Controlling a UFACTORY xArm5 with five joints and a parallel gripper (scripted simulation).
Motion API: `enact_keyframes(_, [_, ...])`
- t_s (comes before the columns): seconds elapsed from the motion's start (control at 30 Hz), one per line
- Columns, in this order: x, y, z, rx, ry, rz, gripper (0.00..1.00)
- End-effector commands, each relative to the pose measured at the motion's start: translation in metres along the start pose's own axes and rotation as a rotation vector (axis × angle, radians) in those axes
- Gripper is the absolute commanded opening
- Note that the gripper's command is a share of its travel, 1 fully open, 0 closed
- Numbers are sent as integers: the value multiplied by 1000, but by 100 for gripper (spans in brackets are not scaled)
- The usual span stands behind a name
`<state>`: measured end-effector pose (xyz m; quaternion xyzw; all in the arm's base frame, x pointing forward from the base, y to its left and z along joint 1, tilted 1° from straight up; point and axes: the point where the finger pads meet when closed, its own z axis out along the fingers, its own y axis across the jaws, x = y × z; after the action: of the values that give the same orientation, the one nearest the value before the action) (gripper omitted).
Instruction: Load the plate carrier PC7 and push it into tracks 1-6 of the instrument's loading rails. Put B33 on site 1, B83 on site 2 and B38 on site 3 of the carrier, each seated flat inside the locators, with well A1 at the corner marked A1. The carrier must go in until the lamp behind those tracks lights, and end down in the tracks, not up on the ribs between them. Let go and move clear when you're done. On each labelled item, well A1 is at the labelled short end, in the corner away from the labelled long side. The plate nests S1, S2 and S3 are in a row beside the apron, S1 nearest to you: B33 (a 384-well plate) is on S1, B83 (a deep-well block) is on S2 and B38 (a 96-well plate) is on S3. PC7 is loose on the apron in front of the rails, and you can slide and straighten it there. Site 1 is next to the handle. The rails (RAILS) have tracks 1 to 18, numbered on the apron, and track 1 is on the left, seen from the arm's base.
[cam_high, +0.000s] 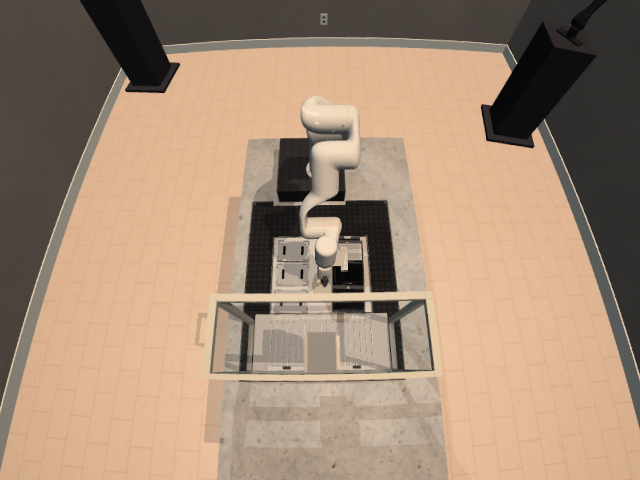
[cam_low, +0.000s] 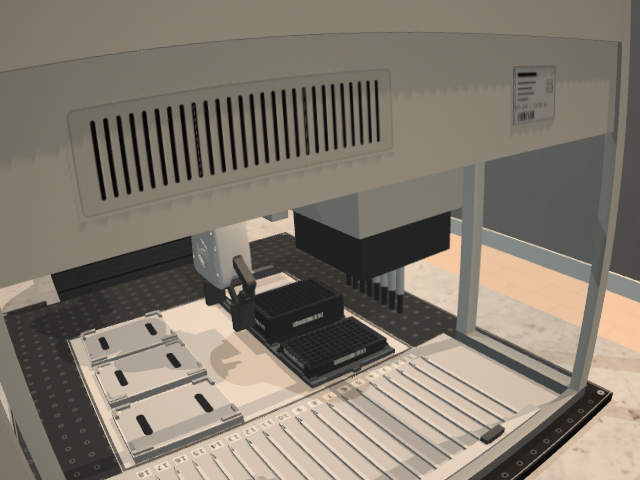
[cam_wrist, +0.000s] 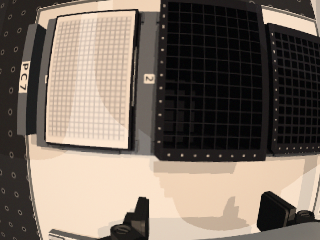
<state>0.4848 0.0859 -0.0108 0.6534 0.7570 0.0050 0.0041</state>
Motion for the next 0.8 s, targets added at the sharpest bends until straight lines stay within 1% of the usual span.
enact_keyframes(0.0, [0, 2, 2, -4, 17, 0, 100])
enact_keyframes(0.53, [1, 2, 27, -3, 17, 0, 100])
enact_keyframes(0.77, [1, 2, 28, -3, 17, 0, 100])
